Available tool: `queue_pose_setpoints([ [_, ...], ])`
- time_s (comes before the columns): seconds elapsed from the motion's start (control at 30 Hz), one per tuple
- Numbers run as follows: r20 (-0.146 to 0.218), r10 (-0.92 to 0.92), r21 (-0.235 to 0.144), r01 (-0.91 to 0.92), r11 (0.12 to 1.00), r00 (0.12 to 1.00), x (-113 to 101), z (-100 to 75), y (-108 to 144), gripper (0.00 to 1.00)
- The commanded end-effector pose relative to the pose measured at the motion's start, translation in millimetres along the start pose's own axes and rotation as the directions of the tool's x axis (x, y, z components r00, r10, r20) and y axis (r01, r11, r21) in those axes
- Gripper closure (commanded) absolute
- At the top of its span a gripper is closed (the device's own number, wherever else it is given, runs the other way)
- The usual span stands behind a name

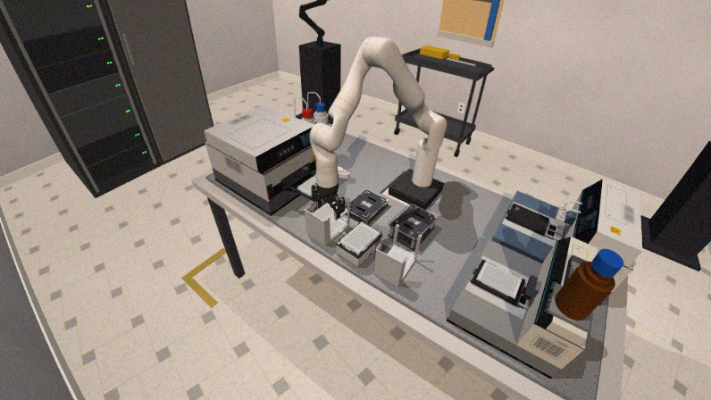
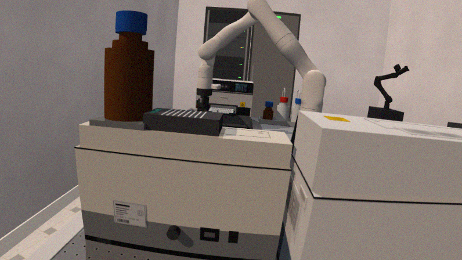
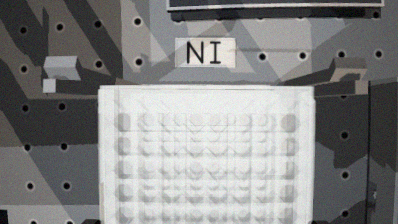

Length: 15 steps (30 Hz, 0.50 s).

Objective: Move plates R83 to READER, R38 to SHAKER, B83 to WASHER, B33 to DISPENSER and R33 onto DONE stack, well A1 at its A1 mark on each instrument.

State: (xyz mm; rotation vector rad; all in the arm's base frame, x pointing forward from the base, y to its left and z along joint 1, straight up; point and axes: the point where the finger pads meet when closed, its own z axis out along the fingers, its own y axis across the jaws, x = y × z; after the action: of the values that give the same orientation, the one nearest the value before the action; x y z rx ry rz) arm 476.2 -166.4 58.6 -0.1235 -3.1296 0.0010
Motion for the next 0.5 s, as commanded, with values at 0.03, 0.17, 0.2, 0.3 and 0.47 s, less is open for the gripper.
queue_pose_setpoints([
  [0.03,0.004,-0.001,-0.003,0.001,1.0,1.0,-1.3,-6.5,0.0,0.06],
  [0.17,0.004,-0.001,-0.003,0.001,1.0,1.0,-1.2,-7.8,0.0,0.06],
  [0.2,0.004,-0.001,-0.003,0.001,1.0,1.0,-1.3,-8.6,0.0,0.06],
  [0.3,0.004,-0.001,-0.003,0.001,1.0,1.0,-1.3,-10.6,0.0,0.06],
  [0.47,0.004,-0.001,-0.003,0.001,1.0,1.0,-1.3,-13.9,0.0,0.06],
])
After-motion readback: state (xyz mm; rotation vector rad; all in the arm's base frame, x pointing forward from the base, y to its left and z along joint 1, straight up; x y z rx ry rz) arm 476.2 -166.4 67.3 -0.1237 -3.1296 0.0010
